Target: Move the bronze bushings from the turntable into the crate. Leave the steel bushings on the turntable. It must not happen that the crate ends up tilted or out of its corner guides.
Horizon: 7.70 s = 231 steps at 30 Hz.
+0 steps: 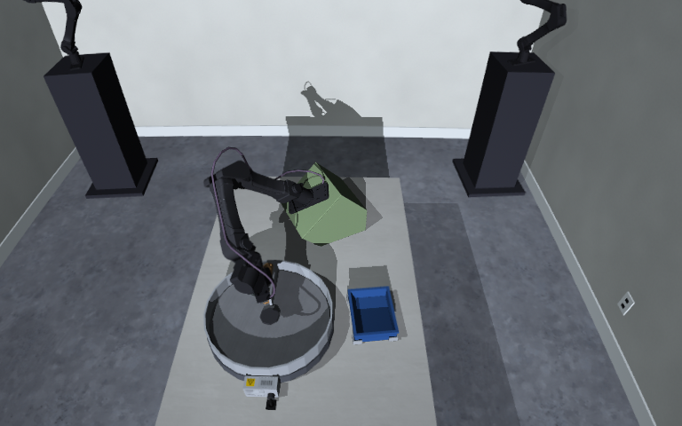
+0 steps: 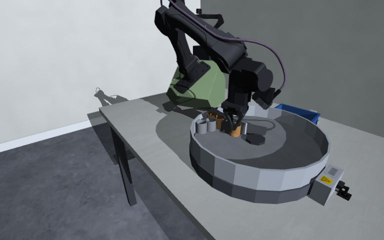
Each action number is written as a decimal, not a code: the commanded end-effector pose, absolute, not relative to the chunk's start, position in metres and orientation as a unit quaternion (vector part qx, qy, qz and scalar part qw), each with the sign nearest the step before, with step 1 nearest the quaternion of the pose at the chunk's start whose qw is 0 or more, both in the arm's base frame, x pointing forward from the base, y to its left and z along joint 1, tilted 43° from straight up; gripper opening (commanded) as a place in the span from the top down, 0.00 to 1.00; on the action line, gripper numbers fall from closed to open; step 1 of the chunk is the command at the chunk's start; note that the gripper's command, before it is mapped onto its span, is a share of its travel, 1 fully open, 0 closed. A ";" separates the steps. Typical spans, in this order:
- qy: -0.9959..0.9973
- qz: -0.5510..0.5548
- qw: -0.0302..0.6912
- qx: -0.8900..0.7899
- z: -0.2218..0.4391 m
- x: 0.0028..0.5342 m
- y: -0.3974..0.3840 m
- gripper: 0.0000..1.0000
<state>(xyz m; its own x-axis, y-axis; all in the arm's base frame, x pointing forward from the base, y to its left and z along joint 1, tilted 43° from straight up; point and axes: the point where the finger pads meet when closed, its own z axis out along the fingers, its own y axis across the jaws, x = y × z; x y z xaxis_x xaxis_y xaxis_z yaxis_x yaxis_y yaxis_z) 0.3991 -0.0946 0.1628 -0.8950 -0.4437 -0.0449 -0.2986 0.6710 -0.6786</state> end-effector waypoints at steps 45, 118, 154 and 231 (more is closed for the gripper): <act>0.905 -0.348 0.126 -0.210 0.166 0.406 -0.088 0.85; 0.906 -0.348 0.134 -0.202 0.203 0.393 -0.067 1.00; 0.905 -0.350 0.130 -0.203 0.232 0.377 -0.043 1.00; 0.908 -0.344 0.116 -0.210 0.034 0.427 0.221 1.00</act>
<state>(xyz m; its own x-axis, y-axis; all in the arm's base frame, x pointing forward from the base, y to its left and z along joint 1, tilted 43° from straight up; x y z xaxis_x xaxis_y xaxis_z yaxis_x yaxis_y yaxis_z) 0.4338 0.1906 0.0234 -0.8953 -0.4426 -0.0494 -0.2948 0.6721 -0.6792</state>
